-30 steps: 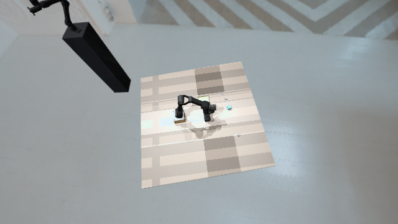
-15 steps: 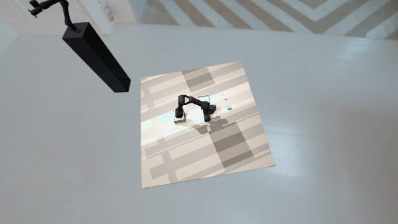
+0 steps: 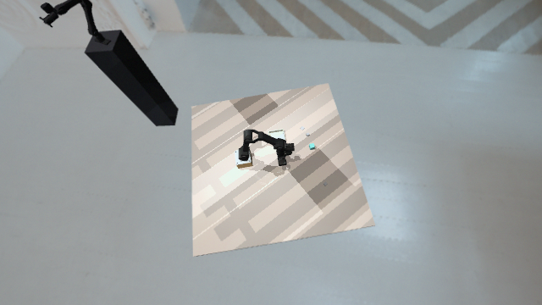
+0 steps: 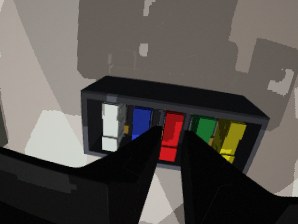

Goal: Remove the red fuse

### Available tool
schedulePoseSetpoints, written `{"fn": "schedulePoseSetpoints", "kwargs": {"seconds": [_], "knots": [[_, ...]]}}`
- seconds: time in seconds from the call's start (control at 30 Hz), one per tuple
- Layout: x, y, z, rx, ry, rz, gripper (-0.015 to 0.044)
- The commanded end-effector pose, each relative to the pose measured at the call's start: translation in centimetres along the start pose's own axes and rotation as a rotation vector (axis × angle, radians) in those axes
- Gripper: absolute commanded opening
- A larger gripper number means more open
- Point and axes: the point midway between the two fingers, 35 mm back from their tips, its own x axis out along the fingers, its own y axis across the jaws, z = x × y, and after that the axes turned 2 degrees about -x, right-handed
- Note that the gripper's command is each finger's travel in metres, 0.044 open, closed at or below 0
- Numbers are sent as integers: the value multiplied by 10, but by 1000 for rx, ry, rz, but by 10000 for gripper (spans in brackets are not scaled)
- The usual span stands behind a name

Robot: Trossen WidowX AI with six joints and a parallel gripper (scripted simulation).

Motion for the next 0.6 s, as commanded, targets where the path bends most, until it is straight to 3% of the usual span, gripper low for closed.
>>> {"fn": "schedulePoseSetpoints", "kwargs": {"seconds": [0.0,0.57], "knots": [[3,1,-1,-3,4,4,60],[2,0,-1,0,3,1,0]]}}
